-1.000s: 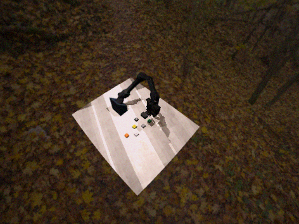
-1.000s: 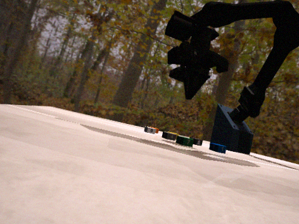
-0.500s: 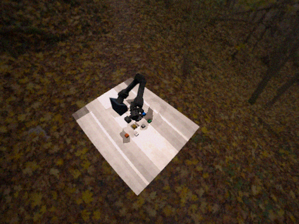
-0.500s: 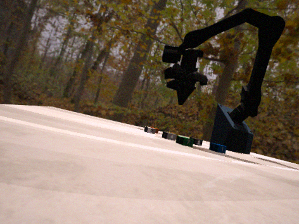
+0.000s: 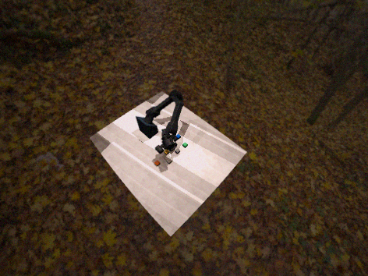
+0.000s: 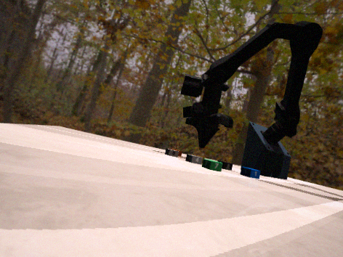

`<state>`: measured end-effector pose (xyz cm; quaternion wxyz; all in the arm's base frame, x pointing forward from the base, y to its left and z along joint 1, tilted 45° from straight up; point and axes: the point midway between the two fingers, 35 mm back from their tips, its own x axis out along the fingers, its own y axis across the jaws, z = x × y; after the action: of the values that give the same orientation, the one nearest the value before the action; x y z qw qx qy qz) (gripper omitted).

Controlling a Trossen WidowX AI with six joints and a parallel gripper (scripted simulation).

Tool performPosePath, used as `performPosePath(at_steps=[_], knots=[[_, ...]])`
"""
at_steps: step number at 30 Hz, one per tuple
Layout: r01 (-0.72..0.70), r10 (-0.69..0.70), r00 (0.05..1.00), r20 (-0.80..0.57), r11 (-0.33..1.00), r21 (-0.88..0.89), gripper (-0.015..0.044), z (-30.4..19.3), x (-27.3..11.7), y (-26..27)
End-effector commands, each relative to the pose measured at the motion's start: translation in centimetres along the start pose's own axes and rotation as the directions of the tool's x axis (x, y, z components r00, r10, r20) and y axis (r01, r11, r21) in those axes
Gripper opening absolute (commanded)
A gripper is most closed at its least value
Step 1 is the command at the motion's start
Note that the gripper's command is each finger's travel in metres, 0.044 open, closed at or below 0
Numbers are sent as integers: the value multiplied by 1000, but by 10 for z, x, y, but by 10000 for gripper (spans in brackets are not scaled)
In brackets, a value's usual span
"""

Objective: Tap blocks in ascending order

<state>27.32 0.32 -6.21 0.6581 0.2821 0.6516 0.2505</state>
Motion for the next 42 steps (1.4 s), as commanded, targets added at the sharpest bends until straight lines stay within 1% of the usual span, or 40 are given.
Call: performPosePath(at_steps=[1,17,23,27,31,34,36,42], knots=[[-6,6,1000,7,1000,5,20,0,5,1],[-7,7,1000,7,1000,5,20,0,31,1],[-7,7,1000,7,1000,5,20,0,32,1],[-5,5,1000,7,1000,4,20,0,4,1],[-6,6,1000,7,1000,5,20,0,1,1],[-4,3,1000,9,1000,7,99,4,-4,11],[-1,1,1000,13,1000,12,151,9,-13,30],[0,-1,1000,26,1000,25,309,11,-49,120]])
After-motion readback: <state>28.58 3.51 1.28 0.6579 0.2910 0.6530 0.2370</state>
